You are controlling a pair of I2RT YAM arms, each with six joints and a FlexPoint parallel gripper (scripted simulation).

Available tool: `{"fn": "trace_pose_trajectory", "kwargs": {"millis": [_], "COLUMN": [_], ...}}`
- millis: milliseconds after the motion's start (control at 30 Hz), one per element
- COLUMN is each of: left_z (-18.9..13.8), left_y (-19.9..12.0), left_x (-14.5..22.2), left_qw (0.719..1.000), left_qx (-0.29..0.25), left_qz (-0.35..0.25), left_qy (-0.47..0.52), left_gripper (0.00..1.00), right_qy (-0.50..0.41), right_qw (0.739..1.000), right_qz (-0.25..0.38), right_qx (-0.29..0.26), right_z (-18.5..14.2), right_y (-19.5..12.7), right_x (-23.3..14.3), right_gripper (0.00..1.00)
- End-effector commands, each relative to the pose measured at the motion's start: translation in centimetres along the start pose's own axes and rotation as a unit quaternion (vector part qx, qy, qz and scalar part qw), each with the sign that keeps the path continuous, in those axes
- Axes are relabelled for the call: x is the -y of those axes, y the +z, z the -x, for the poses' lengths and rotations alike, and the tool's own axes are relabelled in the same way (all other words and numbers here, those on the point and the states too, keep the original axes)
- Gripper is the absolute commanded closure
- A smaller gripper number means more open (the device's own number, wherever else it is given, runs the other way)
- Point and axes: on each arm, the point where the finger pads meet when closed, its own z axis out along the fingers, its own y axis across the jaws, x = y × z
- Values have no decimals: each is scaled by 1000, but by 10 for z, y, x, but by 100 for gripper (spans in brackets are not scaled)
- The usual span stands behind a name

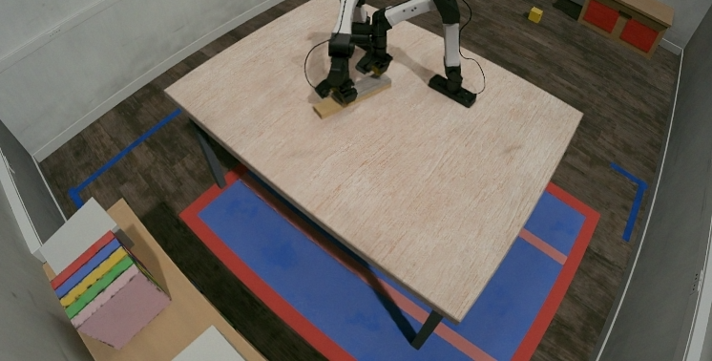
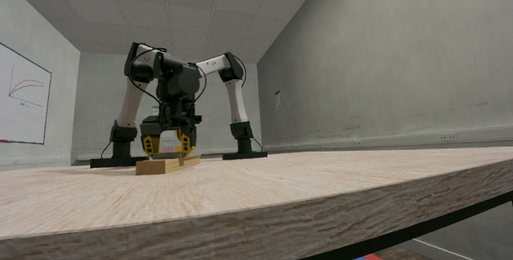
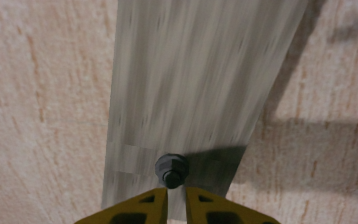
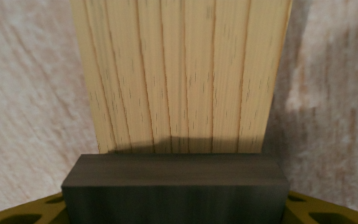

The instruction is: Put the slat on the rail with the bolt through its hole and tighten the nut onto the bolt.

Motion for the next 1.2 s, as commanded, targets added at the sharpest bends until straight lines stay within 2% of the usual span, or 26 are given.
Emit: {"fn": "trace_pose_trajectory", "kwargs": {"millis": [0, 1167], "left_z": [2, 2], "left_y": [-4, -4], "left_x": [2, 2], "left_qw": [1000, 1000], "left_qx": [6, 6], "left_qz": [-6, -6], "left_qy": [0, 0], "left_gripper": [89, 89], "right_qy": [0, 0], "right_qw": [1000, 1000], "right_qz": [8, 8], "right_qx": [8, 8], "right_z": [2, 2], "right_y": [-7, -7], "right_x": [-4, -4], "right_gripper": [33, 33]}}
